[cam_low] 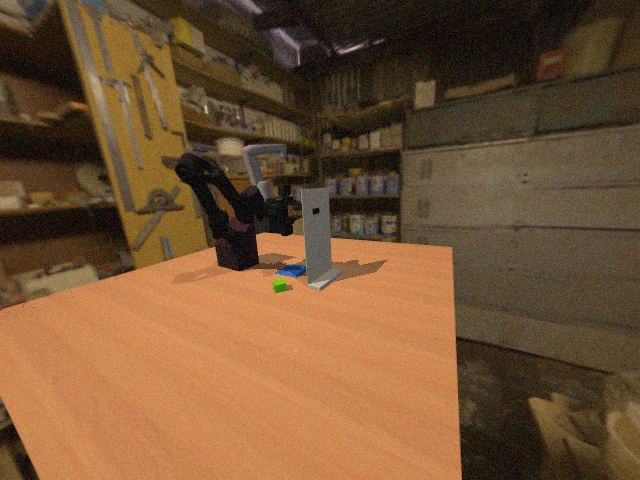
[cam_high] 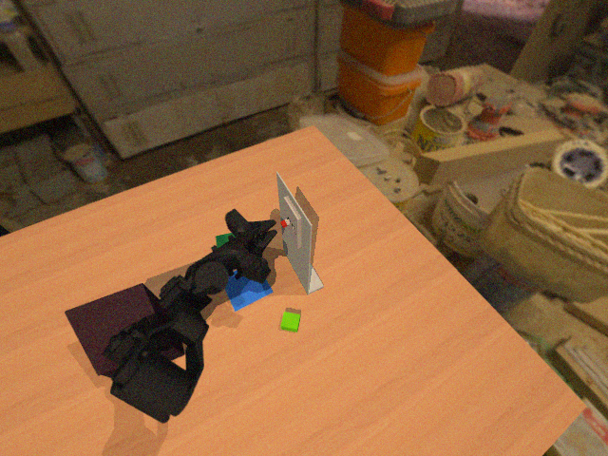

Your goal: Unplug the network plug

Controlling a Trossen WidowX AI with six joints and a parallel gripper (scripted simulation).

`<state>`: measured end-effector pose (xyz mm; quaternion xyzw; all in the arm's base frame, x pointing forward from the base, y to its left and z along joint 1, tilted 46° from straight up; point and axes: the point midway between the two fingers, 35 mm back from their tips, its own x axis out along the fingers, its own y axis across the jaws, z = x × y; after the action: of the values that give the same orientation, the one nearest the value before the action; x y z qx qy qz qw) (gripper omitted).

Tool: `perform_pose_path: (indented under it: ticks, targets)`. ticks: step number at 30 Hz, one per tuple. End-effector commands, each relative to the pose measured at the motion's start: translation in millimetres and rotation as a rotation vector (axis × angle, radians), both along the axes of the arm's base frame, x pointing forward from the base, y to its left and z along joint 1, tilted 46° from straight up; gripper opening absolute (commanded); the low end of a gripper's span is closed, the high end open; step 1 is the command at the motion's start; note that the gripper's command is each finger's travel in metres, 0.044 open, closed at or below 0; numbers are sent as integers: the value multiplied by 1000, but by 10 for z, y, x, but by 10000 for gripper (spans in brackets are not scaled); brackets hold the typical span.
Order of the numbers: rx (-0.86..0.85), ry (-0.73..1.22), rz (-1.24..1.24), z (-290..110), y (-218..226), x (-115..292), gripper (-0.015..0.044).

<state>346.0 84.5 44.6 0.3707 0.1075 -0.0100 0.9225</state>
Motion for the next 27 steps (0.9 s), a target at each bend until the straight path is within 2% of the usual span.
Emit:
perform_pose_path:
  ticks: [1, 16, 18, 27]
  targets:
    - [10, 1, 3, -12, -5, 62, 156]
    - [31, -12, 8, -11, -53, 278, 156]
    - [31, -12, 8, -11, -53, 278, 104]
    - [31, -12, 8, -11, -53, 278, 44]
